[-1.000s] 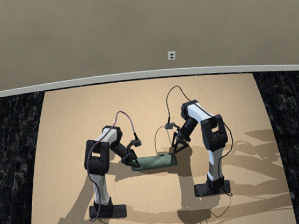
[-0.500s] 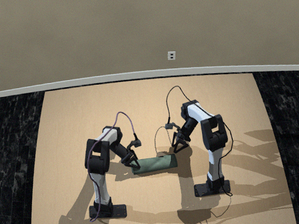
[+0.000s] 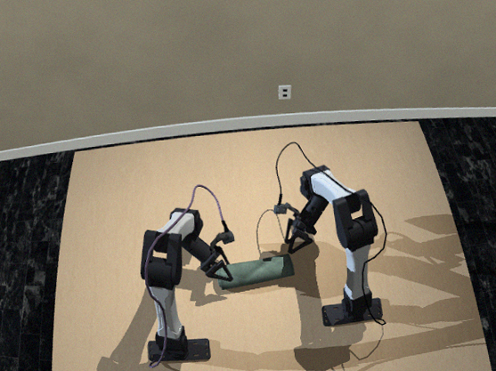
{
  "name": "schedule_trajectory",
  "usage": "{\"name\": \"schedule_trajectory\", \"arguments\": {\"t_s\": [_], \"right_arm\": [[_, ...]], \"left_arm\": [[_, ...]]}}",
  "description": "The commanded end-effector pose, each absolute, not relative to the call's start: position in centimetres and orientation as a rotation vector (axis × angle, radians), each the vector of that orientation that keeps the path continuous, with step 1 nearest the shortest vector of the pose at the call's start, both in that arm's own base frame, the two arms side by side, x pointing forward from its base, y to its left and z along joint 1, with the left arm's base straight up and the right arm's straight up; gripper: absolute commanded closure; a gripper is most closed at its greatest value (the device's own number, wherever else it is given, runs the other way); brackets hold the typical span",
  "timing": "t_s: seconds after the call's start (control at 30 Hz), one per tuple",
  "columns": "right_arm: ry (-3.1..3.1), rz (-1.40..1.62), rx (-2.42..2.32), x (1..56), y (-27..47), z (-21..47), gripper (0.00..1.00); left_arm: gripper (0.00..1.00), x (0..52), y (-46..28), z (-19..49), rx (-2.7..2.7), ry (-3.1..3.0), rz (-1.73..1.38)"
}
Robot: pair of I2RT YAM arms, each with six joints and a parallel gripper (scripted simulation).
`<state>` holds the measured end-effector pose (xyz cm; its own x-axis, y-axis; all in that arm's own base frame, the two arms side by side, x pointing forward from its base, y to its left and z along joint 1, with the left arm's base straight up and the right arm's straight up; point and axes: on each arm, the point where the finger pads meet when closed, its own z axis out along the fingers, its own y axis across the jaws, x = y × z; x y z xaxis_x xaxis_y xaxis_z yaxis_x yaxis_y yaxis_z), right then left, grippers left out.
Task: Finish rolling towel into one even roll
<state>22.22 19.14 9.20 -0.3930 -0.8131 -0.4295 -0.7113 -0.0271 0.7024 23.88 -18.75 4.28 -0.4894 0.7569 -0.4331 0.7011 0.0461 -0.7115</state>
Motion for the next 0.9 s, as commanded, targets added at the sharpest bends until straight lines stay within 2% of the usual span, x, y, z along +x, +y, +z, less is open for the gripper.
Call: {"name": "schedule_trajectory", "arguments": {"t_s": [0.0, 0.37, 0.87], "right_arm": [[-2.092, -1.399, 1.67, 22.3, 19.2, 9.3, 0.15], [-2.092, -1.399, 1.67, 22.3, 19.2, 9.3, 0.15], [-2.165, -1.296, 1.779, 21.3, 17.8, 10.4, 0.15]], "left_arm": [[0.15, 24.6, -18.1, 5.1, -1.562, -2.233, 1.453], [0.15, 27.4, -14.4, 8.2, -1.562, -2.233, 1.453], [0.15, 27.2, -12.9, 9.7, -1.693, -2.288, 1.351]]}}
